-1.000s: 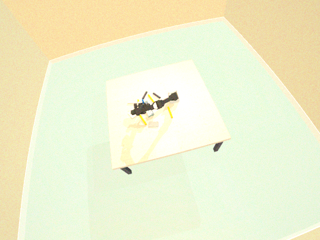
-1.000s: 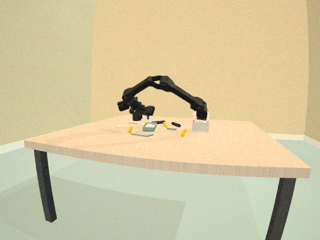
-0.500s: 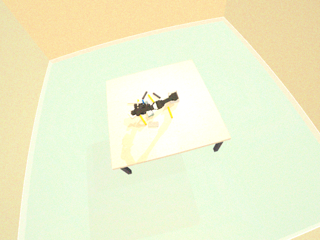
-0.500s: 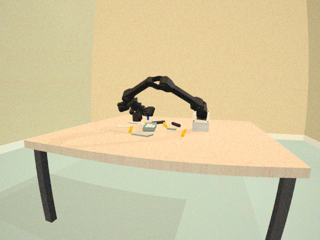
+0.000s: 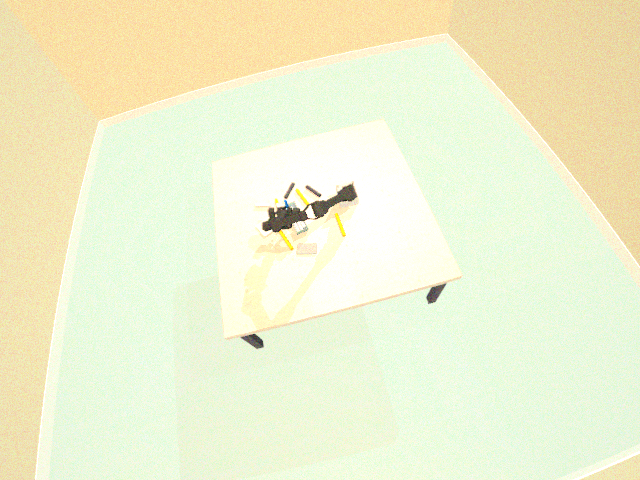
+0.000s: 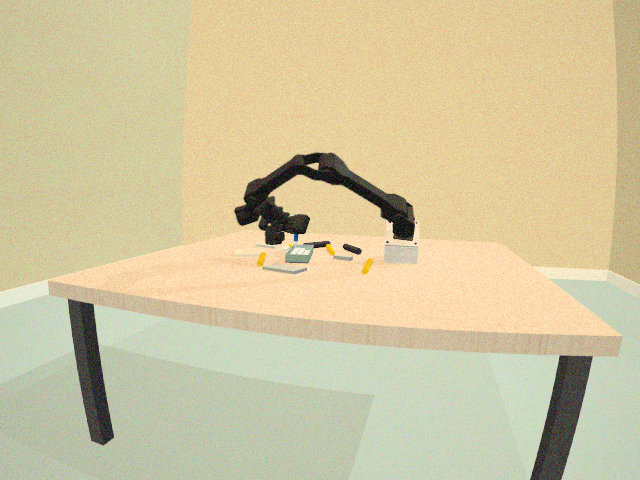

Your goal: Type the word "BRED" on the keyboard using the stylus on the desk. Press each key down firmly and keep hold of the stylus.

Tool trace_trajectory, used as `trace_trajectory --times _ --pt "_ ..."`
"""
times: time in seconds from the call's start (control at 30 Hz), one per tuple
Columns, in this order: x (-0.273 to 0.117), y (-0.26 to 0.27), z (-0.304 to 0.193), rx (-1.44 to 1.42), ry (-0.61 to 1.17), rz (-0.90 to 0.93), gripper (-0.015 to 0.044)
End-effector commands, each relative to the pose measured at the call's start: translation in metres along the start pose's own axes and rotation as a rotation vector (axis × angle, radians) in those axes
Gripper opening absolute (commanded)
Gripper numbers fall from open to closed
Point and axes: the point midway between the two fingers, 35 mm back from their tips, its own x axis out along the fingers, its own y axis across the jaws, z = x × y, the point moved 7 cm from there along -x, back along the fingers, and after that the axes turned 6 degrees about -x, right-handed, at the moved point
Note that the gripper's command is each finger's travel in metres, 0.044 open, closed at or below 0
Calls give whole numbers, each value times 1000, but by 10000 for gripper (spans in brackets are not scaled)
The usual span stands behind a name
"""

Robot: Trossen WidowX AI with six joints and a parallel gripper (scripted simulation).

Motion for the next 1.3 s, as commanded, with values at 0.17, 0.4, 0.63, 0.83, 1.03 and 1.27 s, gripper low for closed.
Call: trace_trajectory --times 0.17,0.4,0.63,0.83,1.03,1.27 --pt "3 -1 4 3 -3 3 81" --pt "5 -1 6 3 -3 3 81" --pt "3 -1 4 3 -3 3 81" --pt "-7 2 -15 3 -2 3 81" --pt "-15 4 -29 4 -1 3 81" --pt "-15 4 -29 4 -1 3 81"
